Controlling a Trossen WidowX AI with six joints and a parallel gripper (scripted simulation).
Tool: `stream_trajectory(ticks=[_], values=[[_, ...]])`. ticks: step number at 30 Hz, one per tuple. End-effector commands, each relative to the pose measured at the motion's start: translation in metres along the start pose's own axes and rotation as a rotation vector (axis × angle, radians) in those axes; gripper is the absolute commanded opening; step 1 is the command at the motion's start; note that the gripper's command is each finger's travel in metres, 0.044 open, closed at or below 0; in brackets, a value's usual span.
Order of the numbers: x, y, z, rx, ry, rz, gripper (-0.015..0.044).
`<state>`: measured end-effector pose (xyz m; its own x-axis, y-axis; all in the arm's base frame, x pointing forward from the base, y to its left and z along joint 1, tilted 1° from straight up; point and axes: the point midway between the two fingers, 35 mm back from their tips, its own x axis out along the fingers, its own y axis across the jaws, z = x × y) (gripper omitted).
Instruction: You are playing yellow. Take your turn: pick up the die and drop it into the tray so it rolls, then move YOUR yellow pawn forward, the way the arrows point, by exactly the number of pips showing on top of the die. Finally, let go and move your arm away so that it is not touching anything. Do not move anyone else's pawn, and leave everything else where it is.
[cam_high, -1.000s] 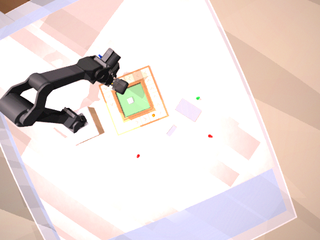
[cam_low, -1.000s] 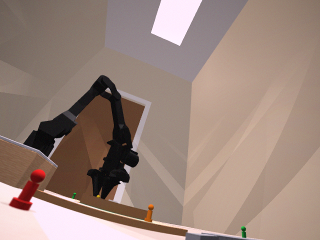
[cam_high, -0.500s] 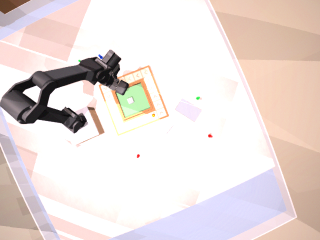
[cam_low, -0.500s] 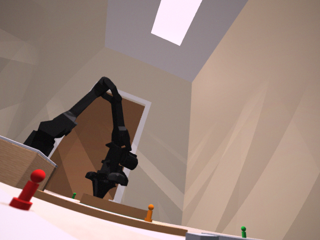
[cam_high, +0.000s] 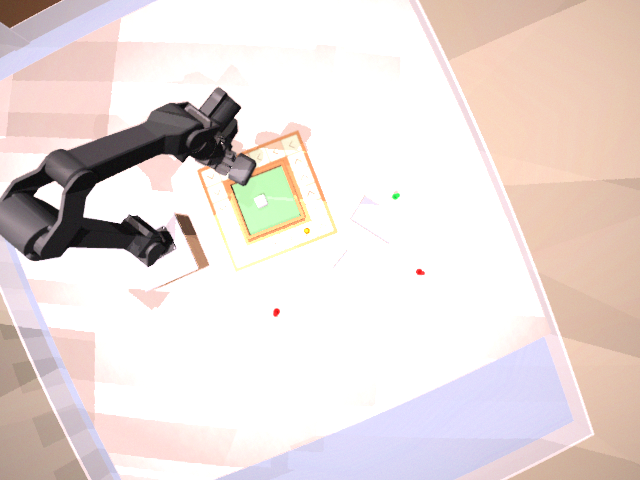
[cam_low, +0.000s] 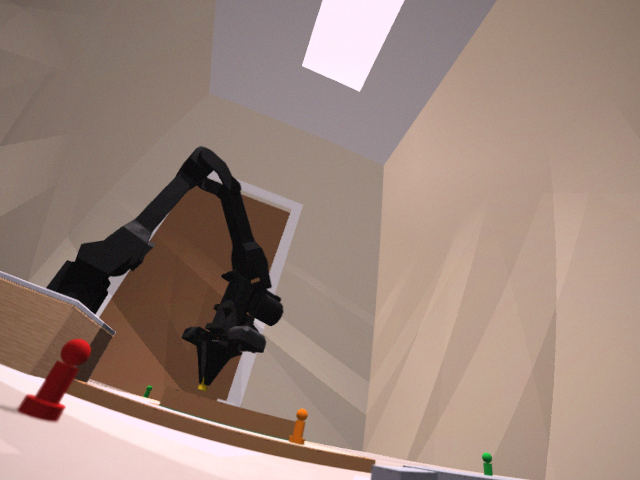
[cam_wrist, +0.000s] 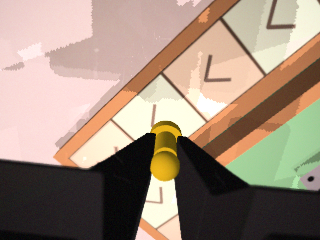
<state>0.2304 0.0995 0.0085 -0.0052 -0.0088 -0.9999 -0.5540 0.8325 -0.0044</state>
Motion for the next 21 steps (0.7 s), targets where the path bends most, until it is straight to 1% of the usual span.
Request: stream_trajectory(ticks=[1, 10, 16, 21], values=[[-0.030, -0.001, 0.002, -0.003, -0.008, 0.000, 0.0000], [-0.088, 0.000, -0.007, -0.003, -0.007, 0.000, 0.0000], [-0.089, -0.003, -0.008, -0.017, -0.007, 0.000, 0.0000], [-0.084, -0.018, -0.015, -0.116, -0.007, -0.002, 0.0000]])
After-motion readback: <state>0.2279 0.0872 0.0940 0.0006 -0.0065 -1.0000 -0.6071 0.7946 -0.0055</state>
